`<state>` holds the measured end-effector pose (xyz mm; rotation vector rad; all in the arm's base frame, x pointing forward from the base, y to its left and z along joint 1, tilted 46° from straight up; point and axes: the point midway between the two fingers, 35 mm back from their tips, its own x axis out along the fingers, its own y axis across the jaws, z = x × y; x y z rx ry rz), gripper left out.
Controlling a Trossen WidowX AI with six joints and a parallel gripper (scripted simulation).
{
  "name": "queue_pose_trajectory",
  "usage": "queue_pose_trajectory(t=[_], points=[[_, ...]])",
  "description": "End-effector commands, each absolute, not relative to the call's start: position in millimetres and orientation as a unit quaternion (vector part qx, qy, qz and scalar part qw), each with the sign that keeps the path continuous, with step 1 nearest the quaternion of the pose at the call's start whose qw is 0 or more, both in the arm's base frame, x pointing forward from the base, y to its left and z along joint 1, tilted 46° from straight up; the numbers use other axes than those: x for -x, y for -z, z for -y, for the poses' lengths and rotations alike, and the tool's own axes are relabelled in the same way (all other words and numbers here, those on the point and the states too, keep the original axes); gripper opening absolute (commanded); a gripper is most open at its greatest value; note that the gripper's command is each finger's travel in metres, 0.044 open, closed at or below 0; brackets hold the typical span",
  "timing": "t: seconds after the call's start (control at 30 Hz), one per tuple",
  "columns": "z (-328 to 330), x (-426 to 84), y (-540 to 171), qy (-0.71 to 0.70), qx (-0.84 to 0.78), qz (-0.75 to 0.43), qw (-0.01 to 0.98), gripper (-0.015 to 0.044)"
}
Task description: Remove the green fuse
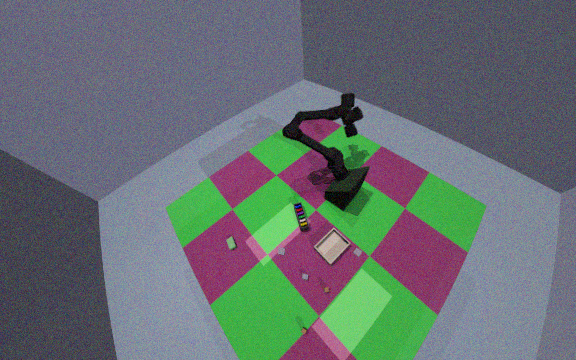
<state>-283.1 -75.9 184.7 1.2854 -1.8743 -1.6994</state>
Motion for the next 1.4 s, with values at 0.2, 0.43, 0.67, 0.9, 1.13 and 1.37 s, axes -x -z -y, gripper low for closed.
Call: queue_pose_trajectory(t=[0.2, 0.43, 0.67, 0.9, 1.13, 1.37], points=[[-13.5, 304.6, -157.2, 0.611, -0.371, 0.699, -0.013, 0.0072], [-125.6, 280.3, -120.9, 0.589, -0.273, 0.729, -0.217, 0.0072], [-219.3, 215.7, -90.3, 0.513, -0.191, 0.733, -0.404, 0.0072], [-280.4, 108.7, -63.1, 0.396, -0.125, 0.708, -0.571, 0.0072], [-294.1, -4.2, -42.8, 0.265, -0.084, 0.674, -0.684, 0.0072], [-270.8, -101.8, -32.7, 0.116, -0.061, 0.64, -0.757, 0.0072]])
